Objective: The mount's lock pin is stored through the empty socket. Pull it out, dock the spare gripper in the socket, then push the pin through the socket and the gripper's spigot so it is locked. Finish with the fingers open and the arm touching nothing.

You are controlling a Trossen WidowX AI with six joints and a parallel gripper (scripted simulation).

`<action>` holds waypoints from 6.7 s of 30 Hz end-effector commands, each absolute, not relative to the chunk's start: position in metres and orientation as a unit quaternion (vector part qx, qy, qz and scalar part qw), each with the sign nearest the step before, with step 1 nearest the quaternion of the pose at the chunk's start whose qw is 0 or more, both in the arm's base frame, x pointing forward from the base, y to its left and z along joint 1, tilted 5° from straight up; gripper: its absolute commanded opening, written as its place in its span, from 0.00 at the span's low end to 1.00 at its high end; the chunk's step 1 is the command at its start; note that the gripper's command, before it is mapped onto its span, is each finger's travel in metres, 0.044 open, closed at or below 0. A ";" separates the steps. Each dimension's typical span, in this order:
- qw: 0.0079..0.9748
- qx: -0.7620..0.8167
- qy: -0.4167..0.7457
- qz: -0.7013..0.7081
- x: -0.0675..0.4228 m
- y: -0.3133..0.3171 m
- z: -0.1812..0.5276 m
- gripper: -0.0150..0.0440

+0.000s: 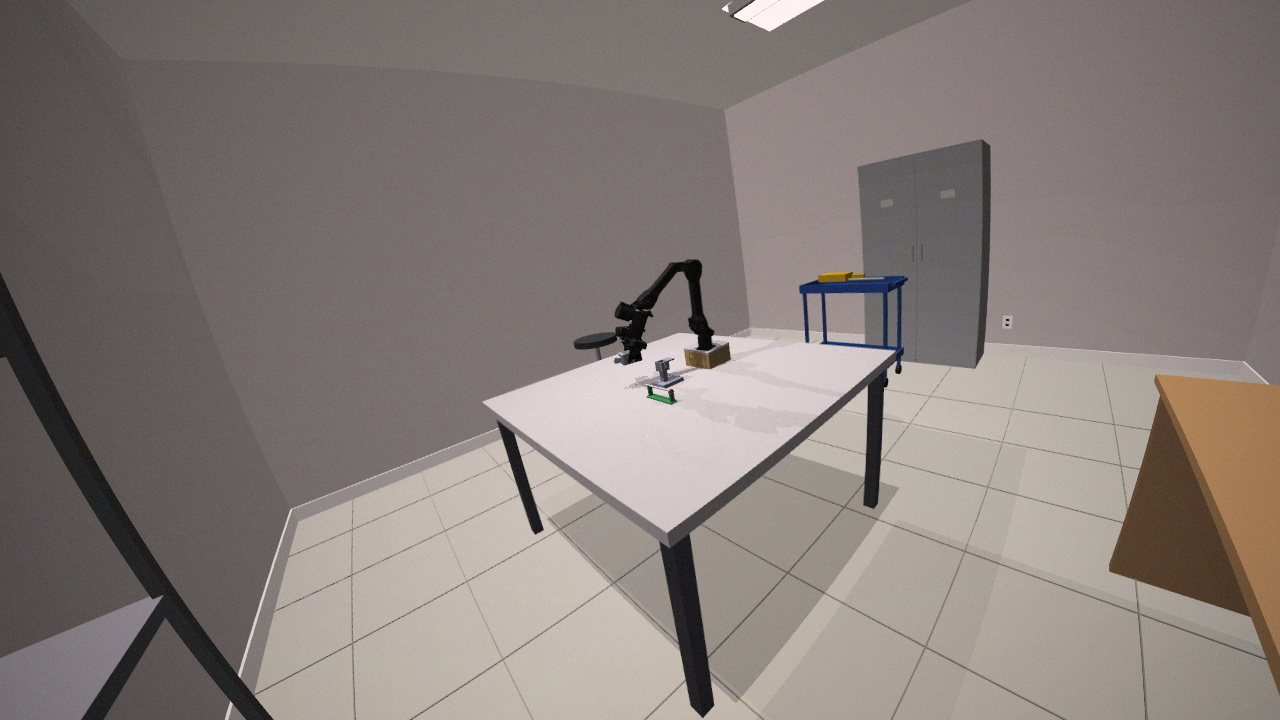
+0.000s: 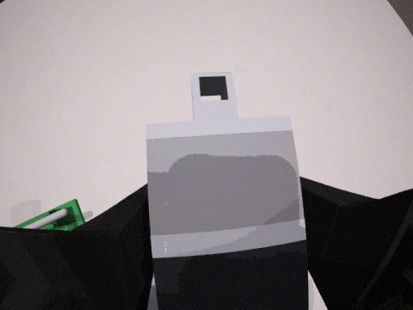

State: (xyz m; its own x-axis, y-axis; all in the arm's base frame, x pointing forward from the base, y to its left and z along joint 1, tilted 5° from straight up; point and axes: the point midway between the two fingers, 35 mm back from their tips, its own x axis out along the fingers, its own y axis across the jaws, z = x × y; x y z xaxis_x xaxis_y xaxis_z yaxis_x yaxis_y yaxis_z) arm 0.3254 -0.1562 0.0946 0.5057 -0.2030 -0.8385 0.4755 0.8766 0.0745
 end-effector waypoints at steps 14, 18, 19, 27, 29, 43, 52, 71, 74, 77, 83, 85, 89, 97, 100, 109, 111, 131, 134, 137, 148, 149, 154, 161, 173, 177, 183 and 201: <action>0.861 0.146 0.445 -0.197 0.329 -0.158 0.103 0.25; 0.861 0.146 0.445 -0.197 0.329 -0.158 0.103 0.25; 0.861 0.146 0.445 -0.197 0.329 -0.158 0.103 0.25; 0.861 0.146 0.445 -0.197 0.329 -0.158 0.103 0.25; 0.861 0.146 0.445 -0.197 0.329 -0.158 0.103 0.25; 0.861 0.146 0.445 -0.197 0.329 -0.158 0.103 0.25; 0.861 0.146 0.445 -0.197 0.329 -0.158 0.103 0.25; 0.855 0.149 0.456 -0.198 0.325 -0.156 0.095 0.25; 0.855 0.149 0.456 -0.198 0.325 -0.156 0.095 0.25; 0.853 0.143 0.461 -0.197 0.325 -0.154 0.094 0.25; 0.836 0.089 0.511 -0.181 0.321 -0.139 0.089 0.25; 0.829 0.069 0.527 -0.175 0.319 -0.133 0.088 0.25; 0.816 0.035 0.554 -0.163 0.314 -0.126 0.086 0.25; 0.784 -0.038 0.604 -0.134 0.305 -0.112 0.084 0.25; 0.771 -0.068 0.622 -0.121 0.302 -0.107 0.084 0.25; 0.721 -0.161 0.669 -0.080 0.292 -0.092 0.086 0.25; 0.708 -0.182 0.678 -0.070 0.290 -0.089 0.087 0.25; 0.552 -0.396 0.733 0.018 0.268 -0.063 0.108 0.25; 0.536 -0.415 0.734 0.027 0.267 -0.060 0.111 0.25; 0.522 -0.437 0.732 0.036 0.267 -0.054 0.115 0.25; 0.450 -0.511 0.729 0.076 0.262 -0.042 0.128 0.25; 0.437 -0.522 0.728 0.082 0.261 -0.041 0.130 0.25; 0.371 -0.576 0.720 0.113 0.259 -0.033 0.141 0.25; 0.293 -0.630 0.704 0.144 0.257 -0.025 0.155 0.25; 0.280 -0.631 0.708 0.151 0.259 -0.025 0.146 0.25; 0.273 -0.631 0.710 0.155 0.261 -0.025 0.140 0.25; 0.272 -0.631 0.710 0.155 0.260 -0.025 0.134 0.25; 0.271 -0.630 0.711 0.156 0.262 -0.024 0.113 0.25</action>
